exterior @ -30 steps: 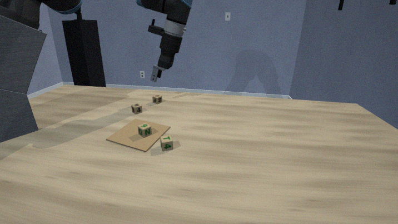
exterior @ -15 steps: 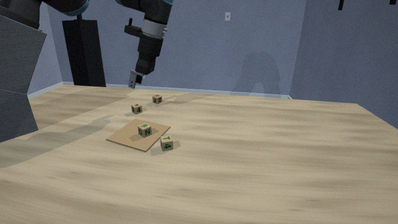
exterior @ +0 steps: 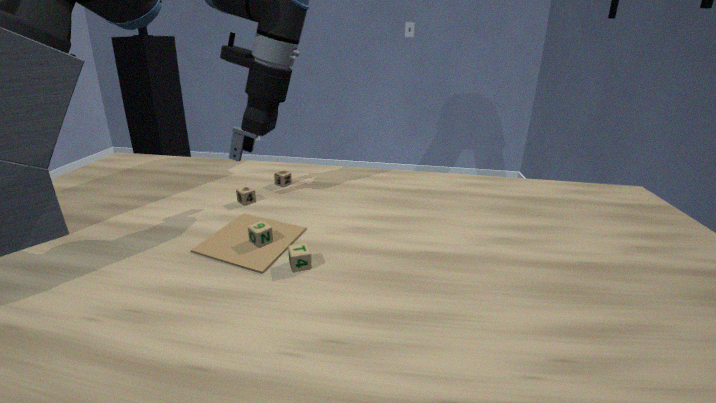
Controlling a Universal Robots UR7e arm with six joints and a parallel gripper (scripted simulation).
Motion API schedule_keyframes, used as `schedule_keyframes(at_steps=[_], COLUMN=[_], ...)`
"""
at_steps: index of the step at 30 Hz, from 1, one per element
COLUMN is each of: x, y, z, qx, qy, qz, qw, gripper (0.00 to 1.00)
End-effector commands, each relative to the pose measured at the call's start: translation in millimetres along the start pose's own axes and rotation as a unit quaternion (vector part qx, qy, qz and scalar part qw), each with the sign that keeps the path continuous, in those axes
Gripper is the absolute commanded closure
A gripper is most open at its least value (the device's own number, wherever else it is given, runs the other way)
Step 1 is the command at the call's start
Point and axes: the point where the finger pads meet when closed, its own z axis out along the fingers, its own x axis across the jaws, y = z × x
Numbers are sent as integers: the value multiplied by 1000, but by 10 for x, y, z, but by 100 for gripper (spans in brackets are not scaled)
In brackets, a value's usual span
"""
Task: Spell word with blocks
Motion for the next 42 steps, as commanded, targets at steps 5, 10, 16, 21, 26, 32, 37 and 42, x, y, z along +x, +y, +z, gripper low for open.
schedule_keyframes(at_steps=[5,10,16,21,26,32,37,42], x=[-9,-9,-9,-9,-9,-9,-71,-635], y=[-3,-3,-3,-3,-3,-3,63,468], z=[-2,-2,-2,-2,-2,-2,-17,-128], qx=[0,0,0,0,0,0,-1,-1], qy=[0,0,0,0,0,0,-1,-3], qz=[1,1,1,1,1,1,1,1], qw=[1000,1000,1000,1000,1000,1000,1000,1000], gripper=[0,0,0,0,0,0,0,0])
